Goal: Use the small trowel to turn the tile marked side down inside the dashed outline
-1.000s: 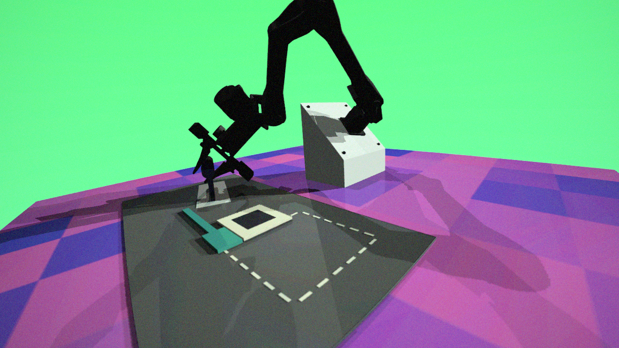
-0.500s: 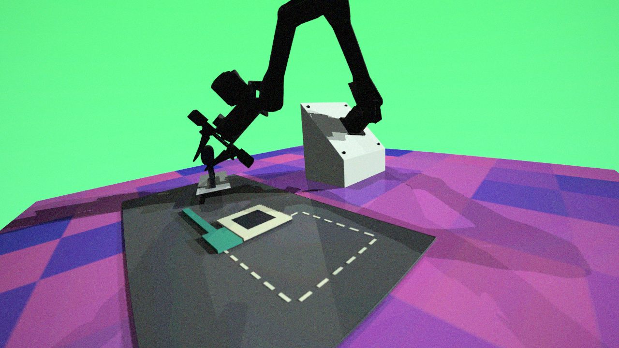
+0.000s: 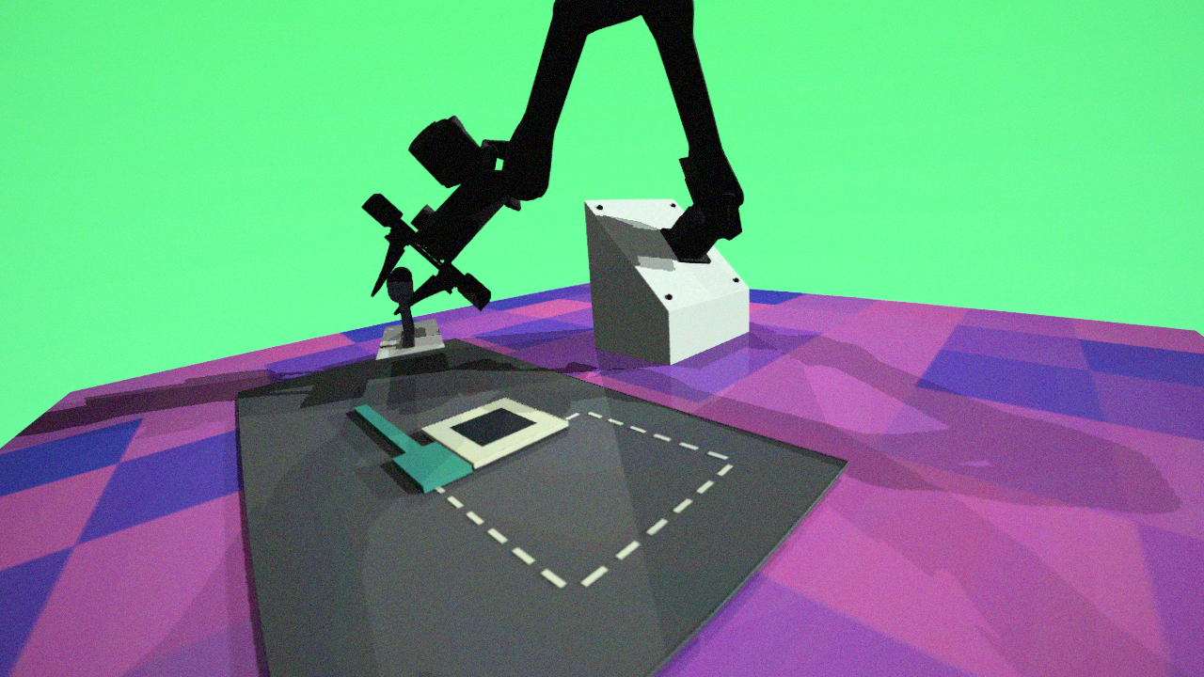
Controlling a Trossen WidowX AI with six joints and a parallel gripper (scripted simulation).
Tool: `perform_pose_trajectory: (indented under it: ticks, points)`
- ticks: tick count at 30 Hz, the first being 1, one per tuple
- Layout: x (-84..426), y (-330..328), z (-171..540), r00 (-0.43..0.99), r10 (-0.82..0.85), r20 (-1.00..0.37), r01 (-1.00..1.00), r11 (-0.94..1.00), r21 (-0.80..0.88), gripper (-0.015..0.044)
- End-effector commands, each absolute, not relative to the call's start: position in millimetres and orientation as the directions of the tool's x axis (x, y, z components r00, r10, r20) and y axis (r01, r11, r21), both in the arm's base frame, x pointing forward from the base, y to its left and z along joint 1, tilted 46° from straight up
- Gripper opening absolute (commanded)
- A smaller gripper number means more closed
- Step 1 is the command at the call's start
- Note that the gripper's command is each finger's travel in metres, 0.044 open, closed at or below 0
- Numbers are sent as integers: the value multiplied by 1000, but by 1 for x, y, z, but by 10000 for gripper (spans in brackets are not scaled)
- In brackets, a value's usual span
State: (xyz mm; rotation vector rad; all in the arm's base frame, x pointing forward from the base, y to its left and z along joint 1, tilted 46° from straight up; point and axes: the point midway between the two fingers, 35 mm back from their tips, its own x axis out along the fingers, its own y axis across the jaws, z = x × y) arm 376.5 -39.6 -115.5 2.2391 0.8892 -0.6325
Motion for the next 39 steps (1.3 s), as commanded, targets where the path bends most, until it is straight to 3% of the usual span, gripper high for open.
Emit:
perform_pose_trajectory:
  ticks: [1,10,22,39]
  points:
    - [381,-44,-110,670,416,-615,720,-565,402,0]
    - [382,-40,-107,672,423,-607,723,-553,415,0]
    - [386,29,-56,680,571,-460,706,-341,621,0]
    - [384,36,-64,679,573,-458,705,-338,623,0]
